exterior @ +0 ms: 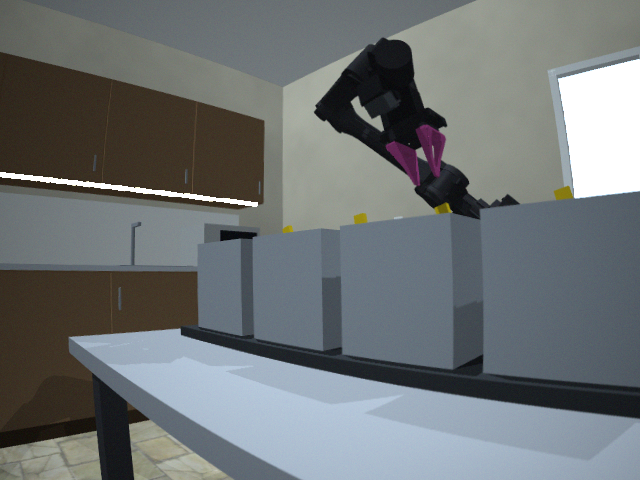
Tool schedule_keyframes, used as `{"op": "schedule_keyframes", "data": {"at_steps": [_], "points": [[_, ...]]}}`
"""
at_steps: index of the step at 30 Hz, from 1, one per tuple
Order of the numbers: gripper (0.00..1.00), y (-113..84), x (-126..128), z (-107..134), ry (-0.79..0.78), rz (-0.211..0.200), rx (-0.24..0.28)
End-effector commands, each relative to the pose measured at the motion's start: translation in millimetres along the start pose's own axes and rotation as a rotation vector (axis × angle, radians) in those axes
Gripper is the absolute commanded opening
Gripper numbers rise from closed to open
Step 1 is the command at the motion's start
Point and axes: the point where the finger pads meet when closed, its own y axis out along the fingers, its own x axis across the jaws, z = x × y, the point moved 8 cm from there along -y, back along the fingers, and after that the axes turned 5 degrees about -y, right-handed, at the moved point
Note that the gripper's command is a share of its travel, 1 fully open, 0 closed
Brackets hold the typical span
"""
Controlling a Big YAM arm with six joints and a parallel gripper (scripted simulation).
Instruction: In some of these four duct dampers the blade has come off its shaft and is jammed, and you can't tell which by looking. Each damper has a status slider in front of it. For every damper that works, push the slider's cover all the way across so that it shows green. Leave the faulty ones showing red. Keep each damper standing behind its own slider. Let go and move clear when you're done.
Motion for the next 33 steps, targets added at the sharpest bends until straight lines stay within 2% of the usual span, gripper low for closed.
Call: {"op": "schedule_keyframes", "data": {"at_steps": [1,3,5,10,13,15,17,20,21,25,33], "points": [[0.36,-11.4,24,-35,0.015,0.033,-0.007],[0.36,-11.4,24,-35,0.015,0.033,-0.007],[0.36,-14.8,39,-64,0.015,0.096,-0.002],[0.36,-18.7,59,-102,0.014,0.182,0.005],[0.36,-15.4,61,-116,0.024,0.213,0.014],[0.36,-12.7,58,-117,0.030,0.216,0.019],[0.36,-14.2,50,-104,0.022,0.219,0.027],[0.36,-14.2,50,-104,0.022,0.219,0.027],[0.36,-25.6,48,-120,0.052,0.203,-0.001],[0.36,-6.1,58,-107,0.015,0.223,0.034],[0.36,-7.4,57,-107,0.017,0.222,0.032]]}}
